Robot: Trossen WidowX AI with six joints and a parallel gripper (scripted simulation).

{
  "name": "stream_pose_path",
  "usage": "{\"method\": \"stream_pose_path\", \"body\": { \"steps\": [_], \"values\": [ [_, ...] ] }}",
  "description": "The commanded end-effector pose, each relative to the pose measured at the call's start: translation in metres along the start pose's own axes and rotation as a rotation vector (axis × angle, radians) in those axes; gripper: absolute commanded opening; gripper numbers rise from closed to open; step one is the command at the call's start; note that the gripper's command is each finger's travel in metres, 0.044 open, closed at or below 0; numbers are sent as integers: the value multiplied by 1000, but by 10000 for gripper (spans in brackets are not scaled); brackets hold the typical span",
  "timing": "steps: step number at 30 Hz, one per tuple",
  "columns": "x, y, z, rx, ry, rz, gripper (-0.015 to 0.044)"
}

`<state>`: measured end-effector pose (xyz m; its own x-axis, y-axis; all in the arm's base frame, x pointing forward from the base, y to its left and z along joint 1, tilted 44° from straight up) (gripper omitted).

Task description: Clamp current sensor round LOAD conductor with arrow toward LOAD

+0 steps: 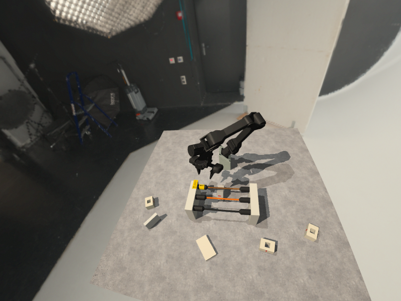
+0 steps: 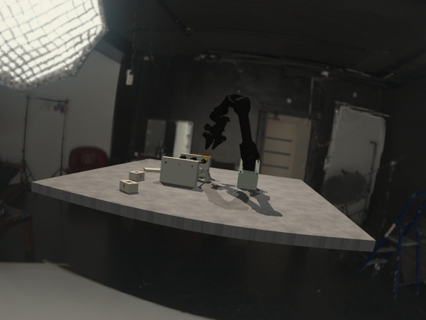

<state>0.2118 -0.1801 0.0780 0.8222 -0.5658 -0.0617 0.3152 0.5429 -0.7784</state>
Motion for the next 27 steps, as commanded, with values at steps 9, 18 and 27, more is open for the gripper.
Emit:
{"method": "stream_pose_path", "body": {
  "steps": [9, 18, 27],
  "values": [
    [-67, 40, 58, 106, -304, 118, 325],
    [-67, 49, 59, 104, -304, 117, 325],
    [-68, 64, 60, 102, -304, 117, 325]
  ]
}}
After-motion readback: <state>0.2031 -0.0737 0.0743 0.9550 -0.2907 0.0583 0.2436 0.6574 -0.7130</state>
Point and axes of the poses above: the point midway between the two fingers, 35 mm back from their tips, its own y axis out along the fingers, its own z axis across the jaws, x = y × z, the point moved 10 cm from there along -y, back along the fingers, and after that the axes turned 8 degrees about y, right-handed, at the moved point
